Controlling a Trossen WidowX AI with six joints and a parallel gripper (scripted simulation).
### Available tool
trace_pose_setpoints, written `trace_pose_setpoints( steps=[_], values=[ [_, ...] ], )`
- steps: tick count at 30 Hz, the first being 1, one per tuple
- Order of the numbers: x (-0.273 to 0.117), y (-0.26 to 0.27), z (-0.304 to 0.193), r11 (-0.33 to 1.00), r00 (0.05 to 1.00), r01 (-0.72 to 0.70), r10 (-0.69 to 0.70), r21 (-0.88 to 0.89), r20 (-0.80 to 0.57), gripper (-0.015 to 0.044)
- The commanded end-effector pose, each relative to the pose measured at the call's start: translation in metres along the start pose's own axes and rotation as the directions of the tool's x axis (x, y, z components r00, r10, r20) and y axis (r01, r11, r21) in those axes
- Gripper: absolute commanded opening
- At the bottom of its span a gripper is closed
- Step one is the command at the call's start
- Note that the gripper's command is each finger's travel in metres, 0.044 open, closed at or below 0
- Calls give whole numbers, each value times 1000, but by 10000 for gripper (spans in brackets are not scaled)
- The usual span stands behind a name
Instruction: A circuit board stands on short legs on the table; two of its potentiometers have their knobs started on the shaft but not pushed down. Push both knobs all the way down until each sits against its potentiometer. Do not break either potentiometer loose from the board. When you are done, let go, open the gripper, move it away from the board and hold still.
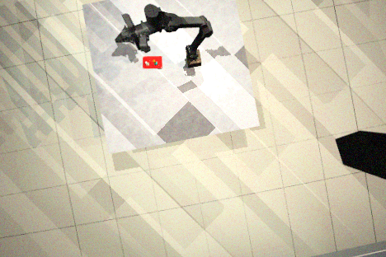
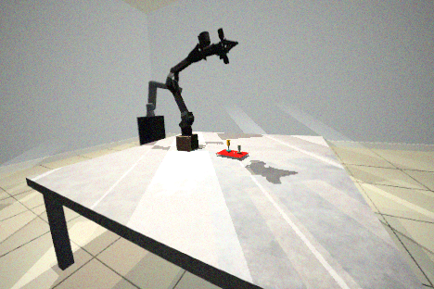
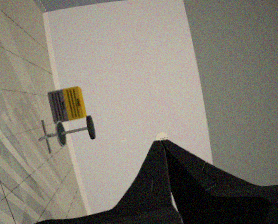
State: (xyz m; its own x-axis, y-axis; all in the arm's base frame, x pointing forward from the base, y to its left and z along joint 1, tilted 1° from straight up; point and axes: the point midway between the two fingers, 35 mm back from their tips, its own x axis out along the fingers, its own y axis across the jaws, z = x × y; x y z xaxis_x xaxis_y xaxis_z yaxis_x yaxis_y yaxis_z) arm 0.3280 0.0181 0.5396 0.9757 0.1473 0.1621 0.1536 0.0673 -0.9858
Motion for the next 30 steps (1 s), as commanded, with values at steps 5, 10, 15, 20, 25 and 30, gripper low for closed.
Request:
trace_pose_setpoints(
  steps=[5, 10, 15, 20, 25, 30],
  values=[
    [23, 63, -20, 962, 980, -176, 192, 210, -57, 0],
    [32, 101, -32, 905, 949, -259, 303, 337, -85, 0],
    [35, 137, -45, 830, 907, -315, 406, 460, -110, 0],
    [36, 174, -55, 737, 852, -351, 507, 577, -130, 0],
    [33, 211, -64, 634, 783, -363, 605, 683, -145, 0],
    [27, 247, -73, 526, 703, -347, 694, 777, -156, 0]
  ],
)
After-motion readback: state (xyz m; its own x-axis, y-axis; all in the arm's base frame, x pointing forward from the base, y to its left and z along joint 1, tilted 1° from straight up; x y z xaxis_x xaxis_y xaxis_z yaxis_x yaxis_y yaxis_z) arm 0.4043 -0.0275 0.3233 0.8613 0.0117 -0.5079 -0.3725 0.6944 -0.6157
